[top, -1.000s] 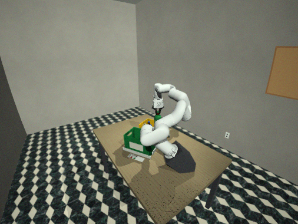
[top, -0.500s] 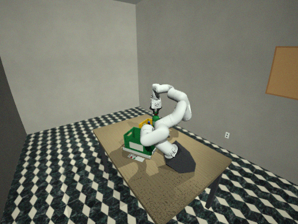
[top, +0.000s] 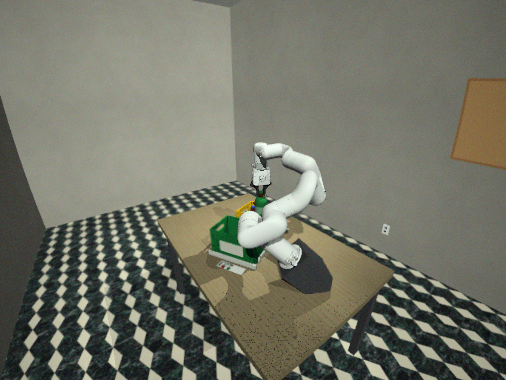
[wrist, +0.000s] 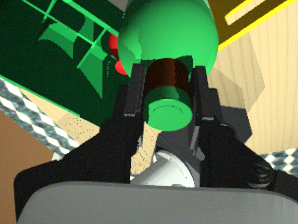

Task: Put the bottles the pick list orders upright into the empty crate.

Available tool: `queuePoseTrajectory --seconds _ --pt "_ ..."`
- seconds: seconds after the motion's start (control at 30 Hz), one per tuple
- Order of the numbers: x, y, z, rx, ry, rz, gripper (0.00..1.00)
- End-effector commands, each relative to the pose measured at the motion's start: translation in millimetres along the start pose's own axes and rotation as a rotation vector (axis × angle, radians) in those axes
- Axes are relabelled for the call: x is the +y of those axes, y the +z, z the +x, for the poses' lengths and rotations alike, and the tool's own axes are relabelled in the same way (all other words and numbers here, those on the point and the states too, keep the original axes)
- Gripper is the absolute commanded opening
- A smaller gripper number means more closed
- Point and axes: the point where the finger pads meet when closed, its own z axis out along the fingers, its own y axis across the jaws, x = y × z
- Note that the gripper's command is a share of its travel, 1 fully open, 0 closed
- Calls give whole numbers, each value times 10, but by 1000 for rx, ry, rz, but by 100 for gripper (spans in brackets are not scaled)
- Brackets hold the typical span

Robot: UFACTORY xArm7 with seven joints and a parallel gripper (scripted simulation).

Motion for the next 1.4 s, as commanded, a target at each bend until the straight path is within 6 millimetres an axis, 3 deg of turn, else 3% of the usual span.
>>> queuePoseTrajectory --seconds 0.0,1.37 --pt "-76 -21 -25 5 1 -1 0" --pt "-758 -19 -312 5 1 0 0"
